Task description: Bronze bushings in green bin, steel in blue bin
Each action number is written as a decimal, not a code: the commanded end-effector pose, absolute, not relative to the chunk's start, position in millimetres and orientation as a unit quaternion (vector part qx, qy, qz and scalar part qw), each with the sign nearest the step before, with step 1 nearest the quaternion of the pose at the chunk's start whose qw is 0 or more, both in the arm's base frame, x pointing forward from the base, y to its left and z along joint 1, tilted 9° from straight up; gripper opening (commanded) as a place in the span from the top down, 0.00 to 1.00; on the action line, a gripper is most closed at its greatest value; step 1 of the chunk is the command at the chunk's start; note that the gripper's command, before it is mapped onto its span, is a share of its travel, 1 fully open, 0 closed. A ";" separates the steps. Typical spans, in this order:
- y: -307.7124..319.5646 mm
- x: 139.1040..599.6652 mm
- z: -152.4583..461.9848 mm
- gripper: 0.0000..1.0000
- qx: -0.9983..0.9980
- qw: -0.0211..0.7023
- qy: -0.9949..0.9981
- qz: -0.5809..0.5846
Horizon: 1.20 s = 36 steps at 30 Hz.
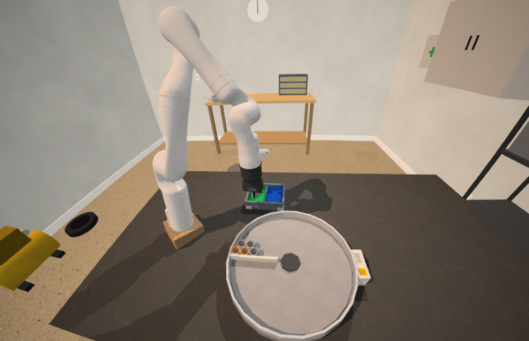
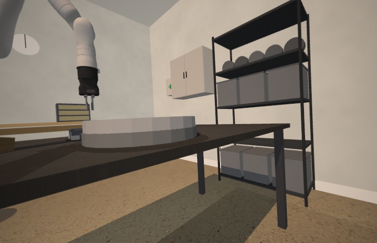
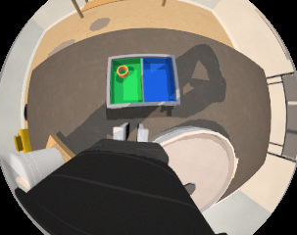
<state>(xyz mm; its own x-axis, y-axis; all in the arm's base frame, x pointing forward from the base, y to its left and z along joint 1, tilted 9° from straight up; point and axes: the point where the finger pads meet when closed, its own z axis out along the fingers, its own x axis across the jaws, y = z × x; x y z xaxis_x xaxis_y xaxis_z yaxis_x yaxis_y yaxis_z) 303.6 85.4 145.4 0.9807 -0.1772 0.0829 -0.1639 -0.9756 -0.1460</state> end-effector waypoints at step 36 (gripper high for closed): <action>-130.0 330.4 116.1 0.60 -0.997 0.063 0.004 -0.053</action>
<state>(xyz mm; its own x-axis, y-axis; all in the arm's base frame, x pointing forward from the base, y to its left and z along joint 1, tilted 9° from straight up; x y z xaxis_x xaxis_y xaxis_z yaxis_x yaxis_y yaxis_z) 333.1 -103.7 122.1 0.9925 0.0298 0.1186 0.0457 -0.9901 -0.1331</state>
